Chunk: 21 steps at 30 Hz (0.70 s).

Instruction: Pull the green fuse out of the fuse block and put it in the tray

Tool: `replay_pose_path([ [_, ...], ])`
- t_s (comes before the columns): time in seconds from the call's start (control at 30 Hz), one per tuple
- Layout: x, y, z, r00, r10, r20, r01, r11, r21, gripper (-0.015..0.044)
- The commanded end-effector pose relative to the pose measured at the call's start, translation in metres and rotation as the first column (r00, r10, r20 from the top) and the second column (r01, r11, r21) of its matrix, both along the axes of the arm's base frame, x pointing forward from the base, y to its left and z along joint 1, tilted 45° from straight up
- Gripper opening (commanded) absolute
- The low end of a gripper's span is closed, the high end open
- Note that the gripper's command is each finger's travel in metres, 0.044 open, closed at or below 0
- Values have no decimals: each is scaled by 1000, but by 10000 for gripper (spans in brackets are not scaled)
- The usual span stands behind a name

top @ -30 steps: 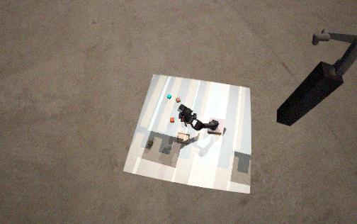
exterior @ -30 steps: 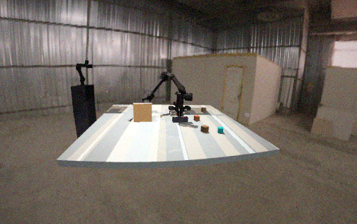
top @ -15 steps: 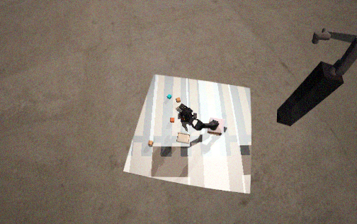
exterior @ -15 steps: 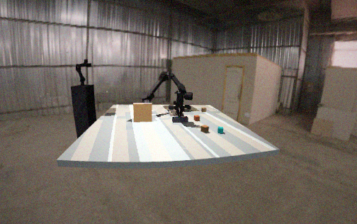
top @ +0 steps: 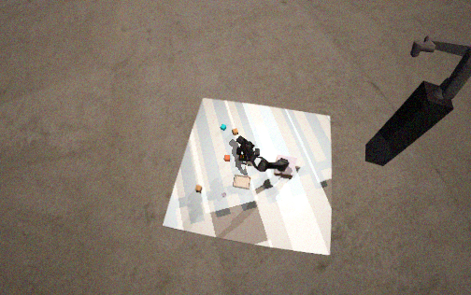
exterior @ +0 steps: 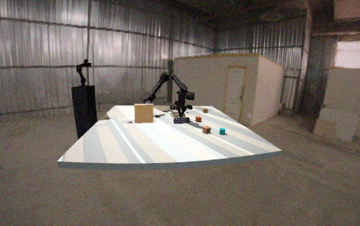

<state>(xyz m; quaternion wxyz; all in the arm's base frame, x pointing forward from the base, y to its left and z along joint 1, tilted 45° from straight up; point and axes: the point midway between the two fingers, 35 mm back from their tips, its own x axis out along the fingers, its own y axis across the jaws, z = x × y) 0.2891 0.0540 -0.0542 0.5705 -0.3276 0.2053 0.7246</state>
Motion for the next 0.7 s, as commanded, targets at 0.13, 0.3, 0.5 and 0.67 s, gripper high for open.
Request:
replay_pose_path([
  [0.13, 1, -4, 3, 1000, 3, 5, -3, 1000, -3, 0],
  [0.3, 2, -6, 5, 1000, 3, 5, -3, 1000, -3, 0],
  [0.5, 2, -8, 7, 1000, 3, 5, -3, 1000, -3, 0],
  [0.67, 2, -9, 9, 1000, 2, 4, -2, 1000, -3, 0],
])
